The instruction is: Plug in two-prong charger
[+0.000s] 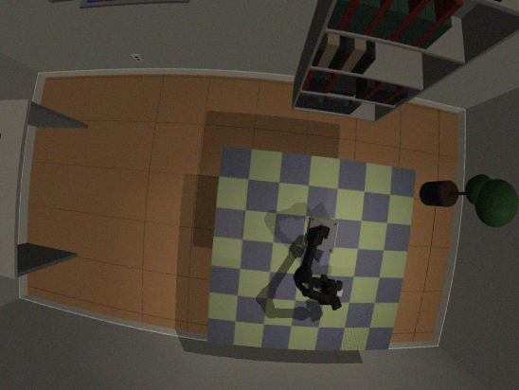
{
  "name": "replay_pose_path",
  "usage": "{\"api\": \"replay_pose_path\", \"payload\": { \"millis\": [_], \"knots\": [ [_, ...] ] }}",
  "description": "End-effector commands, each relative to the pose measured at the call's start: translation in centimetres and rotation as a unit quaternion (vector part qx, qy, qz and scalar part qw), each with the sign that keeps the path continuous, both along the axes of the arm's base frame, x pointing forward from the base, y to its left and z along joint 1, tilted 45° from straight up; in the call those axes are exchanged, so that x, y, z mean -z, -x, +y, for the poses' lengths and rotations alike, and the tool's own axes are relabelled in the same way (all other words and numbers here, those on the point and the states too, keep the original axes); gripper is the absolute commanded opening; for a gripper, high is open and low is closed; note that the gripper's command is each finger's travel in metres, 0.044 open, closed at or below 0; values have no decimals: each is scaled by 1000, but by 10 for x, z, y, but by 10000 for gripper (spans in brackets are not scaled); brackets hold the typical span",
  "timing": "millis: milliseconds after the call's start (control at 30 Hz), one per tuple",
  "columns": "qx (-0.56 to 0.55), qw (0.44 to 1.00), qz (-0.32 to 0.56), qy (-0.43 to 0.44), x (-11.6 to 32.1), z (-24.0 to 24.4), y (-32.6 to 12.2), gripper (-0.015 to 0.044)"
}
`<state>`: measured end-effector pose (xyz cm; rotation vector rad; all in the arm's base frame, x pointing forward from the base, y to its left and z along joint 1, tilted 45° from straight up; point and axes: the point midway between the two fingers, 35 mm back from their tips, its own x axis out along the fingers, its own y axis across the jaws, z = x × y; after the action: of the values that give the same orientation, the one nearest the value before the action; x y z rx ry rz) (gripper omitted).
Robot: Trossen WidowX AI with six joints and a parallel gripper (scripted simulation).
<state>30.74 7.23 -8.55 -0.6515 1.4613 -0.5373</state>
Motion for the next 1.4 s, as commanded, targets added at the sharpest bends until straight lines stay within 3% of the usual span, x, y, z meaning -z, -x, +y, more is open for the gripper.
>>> {"api": "replay_pose_path", "payload": {
  "millis": [0,1367],
  "knots": [
    [-2,1000,2,3,0,0,-2,0],
    [-2,1000,2,3,0,1,-12,0]
  ]
}}
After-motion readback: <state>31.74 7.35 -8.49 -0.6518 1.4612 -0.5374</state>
